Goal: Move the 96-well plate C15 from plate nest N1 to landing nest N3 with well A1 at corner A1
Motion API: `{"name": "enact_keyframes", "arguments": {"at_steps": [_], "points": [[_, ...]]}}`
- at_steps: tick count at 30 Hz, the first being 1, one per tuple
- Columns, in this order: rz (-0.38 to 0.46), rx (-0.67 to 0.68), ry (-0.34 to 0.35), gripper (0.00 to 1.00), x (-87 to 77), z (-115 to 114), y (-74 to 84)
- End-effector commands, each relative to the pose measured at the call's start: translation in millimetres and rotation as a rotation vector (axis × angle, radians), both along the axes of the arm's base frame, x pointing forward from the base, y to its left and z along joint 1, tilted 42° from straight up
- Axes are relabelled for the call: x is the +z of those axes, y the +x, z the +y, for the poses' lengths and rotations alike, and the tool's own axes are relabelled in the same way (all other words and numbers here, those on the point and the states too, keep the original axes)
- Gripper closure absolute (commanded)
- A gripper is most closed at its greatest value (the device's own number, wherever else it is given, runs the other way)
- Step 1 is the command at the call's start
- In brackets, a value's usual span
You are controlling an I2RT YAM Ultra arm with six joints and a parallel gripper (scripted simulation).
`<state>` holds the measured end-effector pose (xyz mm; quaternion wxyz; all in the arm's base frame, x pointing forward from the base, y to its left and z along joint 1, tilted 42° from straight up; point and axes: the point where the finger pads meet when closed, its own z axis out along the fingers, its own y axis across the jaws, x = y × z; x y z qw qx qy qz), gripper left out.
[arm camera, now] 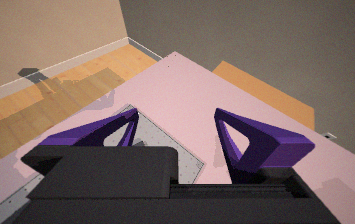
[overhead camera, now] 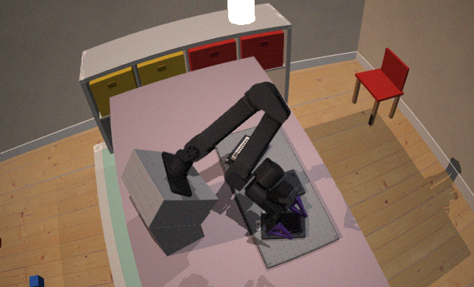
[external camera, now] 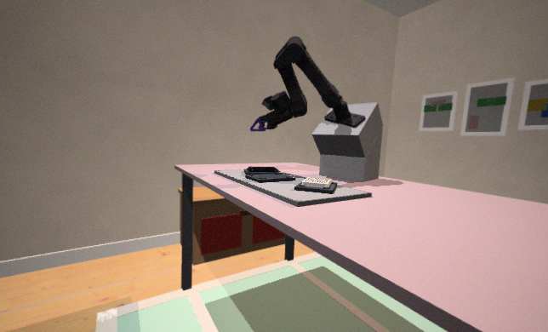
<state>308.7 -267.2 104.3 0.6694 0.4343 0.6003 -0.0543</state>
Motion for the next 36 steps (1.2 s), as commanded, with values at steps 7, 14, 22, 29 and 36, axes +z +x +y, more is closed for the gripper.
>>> {"name": "enact_keyframes", "arguments": {"at_steps": [7,14,22,29,36], "points": [[0.096,0.082,0.006,0.0,5.0,11,27.0],[0.125,0.087,0.012,0.0,1.1,15,33.5],[0.262,0.153,0.064,0.0,-25.5,35,46.4],[0.354,0.241,0.059,0.0,-12.3,56,61.5],[0.41,0.221,0.104,0.0,-40.2,59,46.3]]}}
